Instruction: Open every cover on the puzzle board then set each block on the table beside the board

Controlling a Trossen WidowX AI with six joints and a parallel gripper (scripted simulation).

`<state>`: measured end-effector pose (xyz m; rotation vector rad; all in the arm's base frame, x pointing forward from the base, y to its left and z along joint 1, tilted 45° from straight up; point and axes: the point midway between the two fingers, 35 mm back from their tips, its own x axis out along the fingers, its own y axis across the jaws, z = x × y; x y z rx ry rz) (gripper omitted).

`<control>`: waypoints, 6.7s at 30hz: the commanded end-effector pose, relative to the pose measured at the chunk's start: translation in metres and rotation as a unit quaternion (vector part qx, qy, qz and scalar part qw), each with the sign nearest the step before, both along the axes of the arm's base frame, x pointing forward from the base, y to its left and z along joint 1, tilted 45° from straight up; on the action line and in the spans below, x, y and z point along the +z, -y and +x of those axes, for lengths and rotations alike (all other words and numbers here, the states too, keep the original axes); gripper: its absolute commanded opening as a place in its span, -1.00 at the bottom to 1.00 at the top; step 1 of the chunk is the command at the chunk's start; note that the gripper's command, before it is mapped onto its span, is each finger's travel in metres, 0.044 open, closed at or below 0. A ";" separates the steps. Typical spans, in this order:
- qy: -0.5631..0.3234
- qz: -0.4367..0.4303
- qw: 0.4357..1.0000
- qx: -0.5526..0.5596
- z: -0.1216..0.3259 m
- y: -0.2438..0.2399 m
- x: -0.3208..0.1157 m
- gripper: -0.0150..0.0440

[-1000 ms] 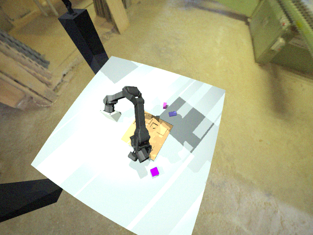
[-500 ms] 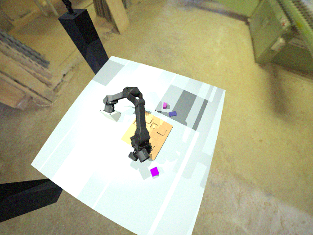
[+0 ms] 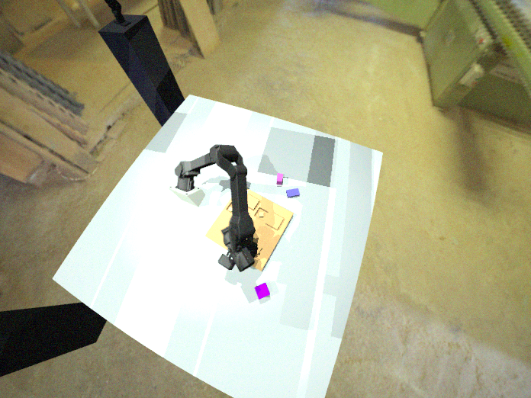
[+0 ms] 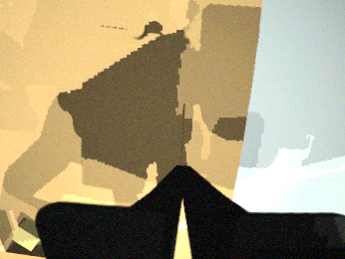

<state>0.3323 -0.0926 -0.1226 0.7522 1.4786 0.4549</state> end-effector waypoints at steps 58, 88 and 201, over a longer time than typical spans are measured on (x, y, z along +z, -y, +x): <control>0.000 0.004 1.000 -0.001 0.019 -0.046 0.045 -0.49; 0.000 0.004 1.000 -0.001 0.041 -0.058 0.060 -0.49; -0.480 0.050 0.725 -0.491 -0.116 -0.094 0.120 -0.49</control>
